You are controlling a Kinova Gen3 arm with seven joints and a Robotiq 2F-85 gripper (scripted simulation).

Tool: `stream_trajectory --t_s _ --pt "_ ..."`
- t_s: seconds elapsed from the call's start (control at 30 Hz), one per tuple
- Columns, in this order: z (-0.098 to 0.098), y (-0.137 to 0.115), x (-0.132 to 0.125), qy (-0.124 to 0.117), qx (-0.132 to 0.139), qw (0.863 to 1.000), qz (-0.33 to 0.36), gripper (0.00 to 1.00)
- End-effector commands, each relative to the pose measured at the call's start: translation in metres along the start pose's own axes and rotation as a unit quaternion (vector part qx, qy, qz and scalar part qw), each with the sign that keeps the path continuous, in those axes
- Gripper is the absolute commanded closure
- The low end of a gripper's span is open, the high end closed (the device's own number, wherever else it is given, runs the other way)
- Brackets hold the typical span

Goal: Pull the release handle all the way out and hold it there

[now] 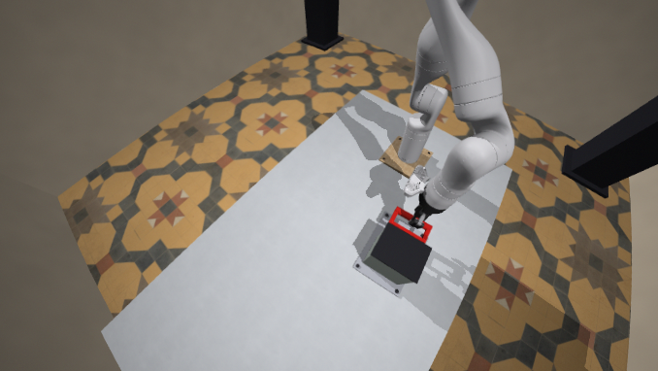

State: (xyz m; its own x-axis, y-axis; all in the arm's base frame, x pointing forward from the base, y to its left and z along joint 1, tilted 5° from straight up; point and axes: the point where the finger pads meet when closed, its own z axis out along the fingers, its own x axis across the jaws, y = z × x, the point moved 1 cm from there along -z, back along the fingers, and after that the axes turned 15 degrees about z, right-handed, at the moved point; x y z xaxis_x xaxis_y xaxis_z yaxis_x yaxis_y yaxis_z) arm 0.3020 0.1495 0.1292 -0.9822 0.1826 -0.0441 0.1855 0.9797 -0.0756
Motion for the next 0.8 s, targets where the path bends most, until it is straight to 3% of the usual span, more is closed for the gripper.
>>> stream_trajectory --t_s 0.0,0.77 --pt "0.003 0.0 0.001 0.002 0.001 1.0 -0.001 0.51" --pt "0.026 0.0 0.001 0.002 0.001 1.0 -0.001 0.51"
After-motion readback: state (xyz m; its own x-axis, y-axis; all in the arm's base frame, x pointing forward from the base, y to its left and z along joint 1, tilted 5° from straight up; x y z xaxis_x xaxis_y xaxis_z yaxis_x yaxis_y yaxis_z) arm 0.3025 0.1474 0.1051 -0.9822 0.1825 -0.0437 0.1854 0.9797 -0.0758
